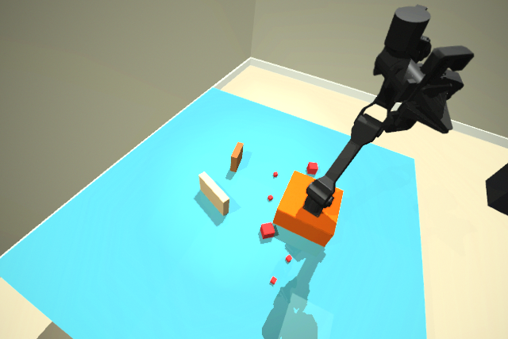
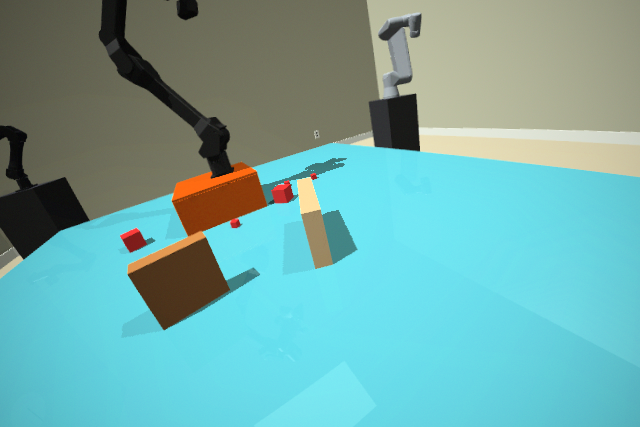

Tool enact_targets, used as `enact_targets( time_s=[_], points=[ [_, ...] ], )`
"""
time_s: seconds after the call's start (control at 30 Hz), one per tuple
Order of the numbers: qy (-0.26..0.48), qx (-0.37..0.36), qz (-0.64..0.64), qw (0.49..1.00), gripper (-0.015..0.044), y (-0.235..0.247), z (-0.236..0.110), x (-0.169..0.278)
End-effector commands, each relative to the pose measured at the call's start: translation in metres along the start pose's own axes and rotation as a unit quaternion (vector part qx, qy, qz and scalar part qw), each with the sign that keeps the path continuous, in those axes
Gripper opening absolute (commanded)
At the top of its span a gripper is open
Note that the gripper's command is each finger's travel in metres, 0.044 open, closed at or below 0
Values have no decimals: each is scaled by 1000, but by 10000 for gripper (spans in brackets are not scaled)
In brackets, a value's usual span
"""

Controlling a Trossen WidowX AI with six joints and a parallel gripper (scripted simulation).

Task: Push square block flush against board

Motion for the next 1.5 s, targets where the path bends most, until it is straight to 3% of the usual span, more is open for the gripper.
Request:
enact_targets(
  time_s=[0.0,0.4,0.77,0.9,1.47],
  points=[
    [41,-19,37,998,0,4,12,28],
    [158,-71,166,971,0,27,35,119],
    [258,-111,294,914,0,66,39,204],
    [282,-121,291,906,0,80,39,228],
    [420,-173,478,751,0,182,6,333]
  ],
)
Point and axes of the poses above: the point midway between the two fingers, 35 mm back from their tips, its own z axis out along the fingers, its own y axis across the jaws, x = y × z, the point moved 5 cm from there along -z, back along the fingers, and after that the axes turned 10 degrees about -z, right-handed, at the moved point
